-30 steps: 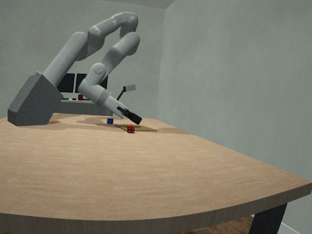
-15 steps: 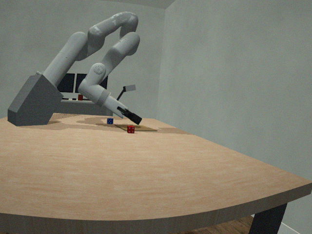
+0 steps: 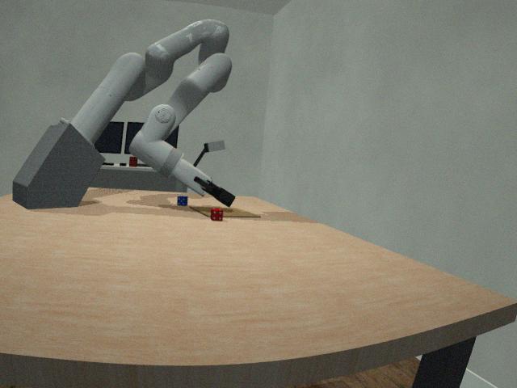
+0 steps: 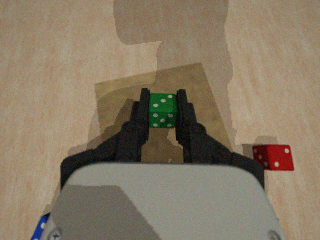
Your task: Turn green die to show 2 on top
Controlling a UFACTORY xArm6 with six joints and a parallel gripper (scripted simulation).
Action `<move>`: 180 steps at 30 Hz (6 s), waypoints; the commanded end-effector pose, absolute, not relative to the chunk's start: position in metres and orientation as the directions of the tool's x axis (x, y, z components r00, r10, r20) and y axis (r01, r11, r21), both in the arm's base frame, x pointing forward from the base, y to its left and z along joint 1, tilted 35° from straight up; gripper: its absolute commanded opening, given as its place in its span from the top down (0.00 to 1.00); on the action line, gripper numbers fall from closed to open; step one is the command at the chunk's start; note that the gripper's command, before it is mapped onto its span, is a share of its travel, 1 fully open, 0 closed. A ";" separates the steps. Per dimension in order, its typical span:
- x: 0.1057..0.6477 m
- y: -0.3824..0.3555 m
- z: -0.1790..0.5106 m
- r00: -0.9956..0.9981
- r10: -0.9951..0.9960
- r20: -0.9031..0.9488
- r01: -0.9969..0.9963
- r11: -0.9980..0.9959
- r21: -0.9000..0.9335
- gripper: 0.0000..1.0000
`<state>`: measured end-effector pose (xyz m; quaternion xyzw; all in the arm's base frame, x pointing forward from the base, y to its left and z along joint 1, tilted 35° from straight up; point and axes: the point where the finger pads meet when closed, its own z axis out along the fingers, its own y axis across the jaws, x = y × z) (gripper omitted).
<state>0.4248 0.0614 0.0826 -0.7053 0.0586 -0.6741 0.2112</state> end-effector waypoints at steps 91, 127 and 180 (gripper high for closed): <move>0.429 0.066 0.073 0.083 -0.368 0.926 0.202 -0.904 -0.377 0.58; 0.422 0.065 0.073 0.083 -0.368 0.926 0.202 -0.904 -0.377 0.58; 0.358 0.030 0.122 0.087 -0.367 0.926 0.203 -0.904 -0.377 0.58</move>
